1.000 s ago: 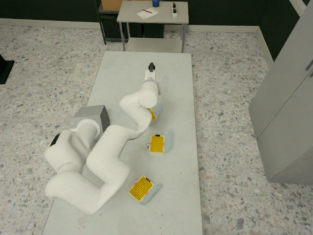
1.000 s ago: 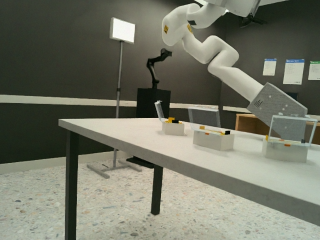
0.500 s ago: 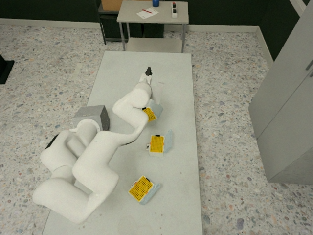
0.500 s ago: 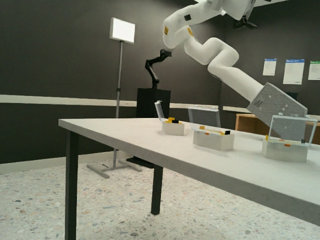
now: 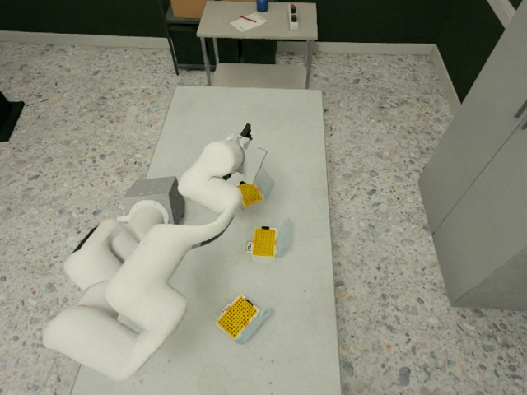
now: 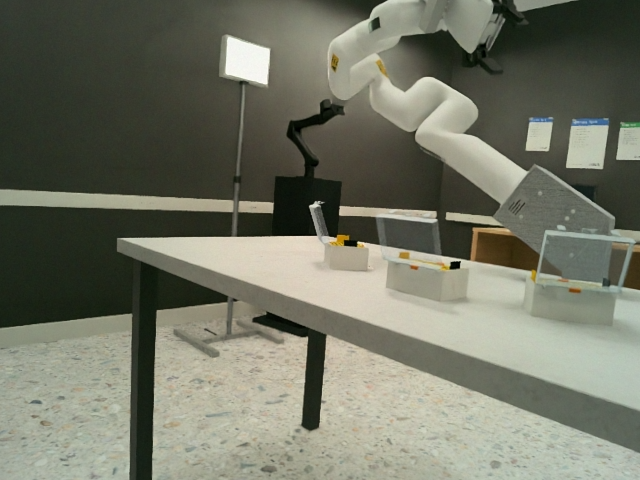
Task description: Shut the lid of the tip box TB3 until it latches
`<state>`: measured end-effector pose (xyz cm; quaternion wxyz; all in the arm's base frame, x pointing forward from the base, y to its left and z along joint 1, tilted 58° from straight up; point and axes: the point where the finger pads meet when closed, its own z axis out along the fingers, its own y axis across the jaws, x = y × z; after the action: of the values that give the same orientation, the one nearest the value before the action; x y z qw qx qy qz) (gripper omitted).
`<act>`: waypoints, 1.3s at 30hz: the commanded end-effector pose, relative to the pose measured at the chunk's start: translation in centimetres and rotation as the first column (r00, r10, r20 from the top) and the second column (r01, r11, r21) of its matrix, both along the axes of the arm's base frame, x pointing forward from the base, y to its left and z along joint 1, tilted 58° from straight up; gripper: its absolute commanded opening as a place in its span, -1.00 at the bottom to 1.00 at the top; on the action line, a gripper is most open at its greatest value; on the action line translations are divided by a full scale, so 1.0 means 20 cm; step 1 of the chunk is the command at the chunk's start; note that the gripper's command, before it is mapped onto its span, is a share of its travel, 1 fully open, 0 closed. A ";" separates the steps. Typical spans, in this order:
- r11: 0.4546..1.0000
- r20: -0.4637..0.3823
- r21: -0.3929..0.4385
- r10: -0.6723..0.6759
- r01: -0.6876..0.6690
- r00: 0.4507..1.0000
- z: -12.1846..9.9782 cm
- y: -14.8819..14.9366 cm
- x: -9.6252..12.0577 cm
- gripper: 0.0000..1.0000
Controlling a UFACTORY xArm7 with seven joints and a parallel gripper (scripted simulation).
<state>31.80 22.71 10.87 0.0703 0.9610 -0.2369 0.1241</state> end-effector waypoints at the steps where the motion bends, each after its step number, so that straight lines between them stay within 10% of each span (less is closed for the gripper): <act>1: 0.995 0.036 -0.068 -0.073 0.076 0.997 0.01 -0.07 -0.04 1.00; 39: 0.767 0.377 -0.359 -0.402 0.532 0.834 0.02 -0.63 -0.23 1.00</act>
<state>27.48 10.79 11.14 0.2722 0.8156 -0.4309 0.2741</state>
